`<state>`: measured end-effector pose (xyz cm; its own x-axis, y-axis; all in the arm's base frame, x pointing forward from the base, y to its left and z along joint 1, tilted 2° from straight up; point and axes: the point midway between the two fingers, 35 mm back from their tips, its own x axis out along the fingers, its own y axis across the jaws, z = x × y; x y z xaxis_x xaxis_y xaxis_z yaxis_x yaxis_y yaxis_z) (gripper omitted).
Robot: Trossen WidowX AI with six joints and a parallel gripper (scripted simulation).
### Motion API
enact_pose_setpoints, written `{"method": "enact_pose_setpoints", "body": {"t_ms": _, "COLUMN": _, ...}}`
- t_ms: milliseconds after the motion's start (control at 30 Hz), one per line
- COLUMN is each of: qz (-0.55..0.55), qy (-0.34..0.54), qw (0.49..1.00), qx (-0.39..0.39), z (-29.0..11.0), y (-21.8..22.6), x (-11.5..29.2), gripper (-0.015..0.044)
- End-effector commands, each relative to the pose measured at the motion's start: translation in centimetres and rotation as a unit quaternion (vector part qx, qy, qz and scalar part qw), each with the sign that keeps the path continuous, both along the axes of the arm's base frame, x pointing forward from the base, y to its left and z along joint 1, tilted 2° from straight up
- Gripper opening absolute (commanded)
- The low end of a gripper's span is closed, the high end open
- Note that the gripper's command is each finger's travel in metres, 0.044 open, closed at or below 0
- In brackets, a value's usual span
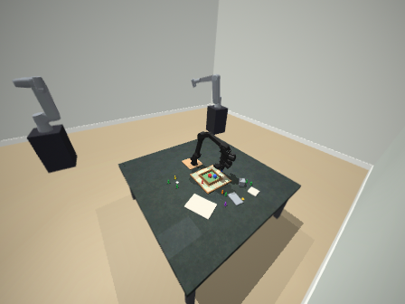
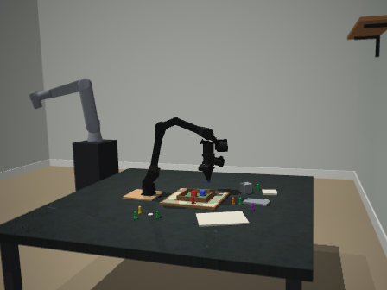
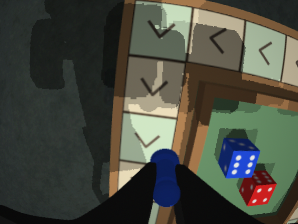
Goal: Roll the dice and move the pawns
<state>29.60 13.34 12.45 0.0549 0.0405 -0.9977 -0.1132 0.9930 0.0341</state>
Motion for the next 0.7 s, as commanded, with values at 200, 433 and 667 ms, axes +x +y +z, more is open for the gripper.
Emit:
{"method": "enact_pose_setpoints", "body": {"t_ms": 200, "qz": -0.003, "qy": -0.003, "qw": 1.0, "qx": 0.0, "z": -1.5, "y": 1.1, "x": -1.4, "gripper": 0.0}}
{"method": "enact_pose_setpoints", "body": {"t_ms": 433, "qz": -0.003, "qy": -0.003, "qw": 1.0, "qx": 0.0, "z": -4.1, "y": 1.2, "x": -1.2, "gripper": 0.0}}
{"method": "enact_pose_setpoints", "body": {"t_ms": 667, "qz": -0.003, "qy": -0.003, "qw": 1.0, "qx": 0.0, "z": -4.6, "y": 1.2, "x": -1.2, "gripper": 0.0}}
